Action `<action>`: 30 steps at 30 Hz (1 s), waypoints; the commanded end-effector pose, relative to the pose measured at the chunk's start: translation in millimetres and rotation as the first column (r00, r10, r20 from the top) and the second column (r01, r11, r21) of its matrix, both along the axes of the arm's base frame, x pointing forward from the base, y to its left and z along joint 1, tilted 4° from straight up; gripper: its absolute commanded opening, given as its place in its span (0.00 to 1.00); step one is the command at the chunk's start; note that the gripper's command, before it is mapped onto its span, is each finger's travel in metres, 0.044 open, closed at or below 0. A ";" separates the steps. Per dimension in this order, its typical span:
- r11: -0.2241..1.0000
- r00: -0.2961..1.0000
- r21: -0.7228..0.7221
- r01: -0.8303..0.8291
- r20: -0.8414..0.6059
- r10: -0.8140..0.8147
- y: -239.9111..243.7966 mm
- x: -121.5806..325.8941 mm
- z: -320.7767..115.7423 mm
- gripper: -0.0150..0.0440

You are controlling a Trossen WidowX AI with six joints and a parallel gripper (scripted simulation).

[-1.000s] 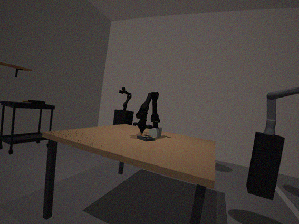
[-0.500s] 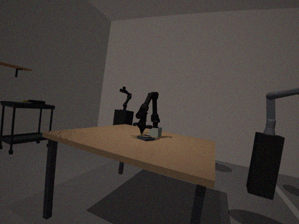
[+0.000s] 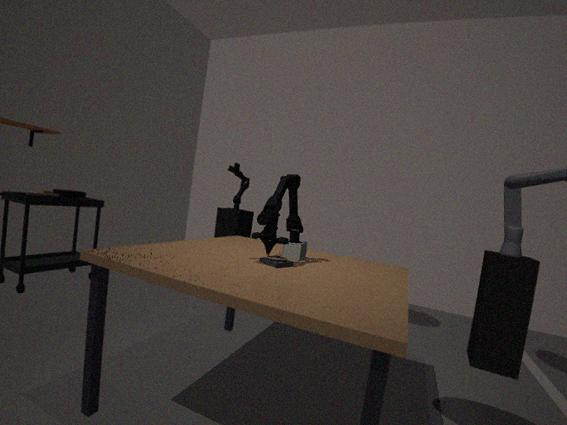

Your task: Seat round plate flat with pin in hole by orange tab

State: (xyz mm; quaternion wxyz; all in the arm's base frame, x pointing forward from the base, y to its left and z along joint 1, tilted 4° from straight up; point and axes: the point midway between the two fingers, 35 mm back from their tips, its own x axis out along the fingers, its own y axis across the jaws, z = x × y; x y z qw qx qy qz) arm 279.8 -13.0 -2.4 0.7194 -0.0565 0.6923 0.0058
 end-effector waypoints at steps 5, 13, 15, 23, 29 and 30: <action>1.000 1.000 0.007 0.001 0.017 -0.001 3.5 10.6 3.3 0.25; 1.000 1.000 0.007 0.001 0.018 -0.001 6.5 16.6 3.8 0.25; 1.000 1.000 0.007 0.001 0.018 -0.001 7.7 18.5 4.2 0.25; 1.000 1.000 0.008 0.001 0.018 -0.001 13.2 25.1 5.2 0.25; 1.000 1.000 0.008 0.001 0.019 -0.001 17.2 29.0 5.8 0.25; 1.000 1.000 0.008 0.001 0.019 -0.001 17.8 29.4 5.9 0.25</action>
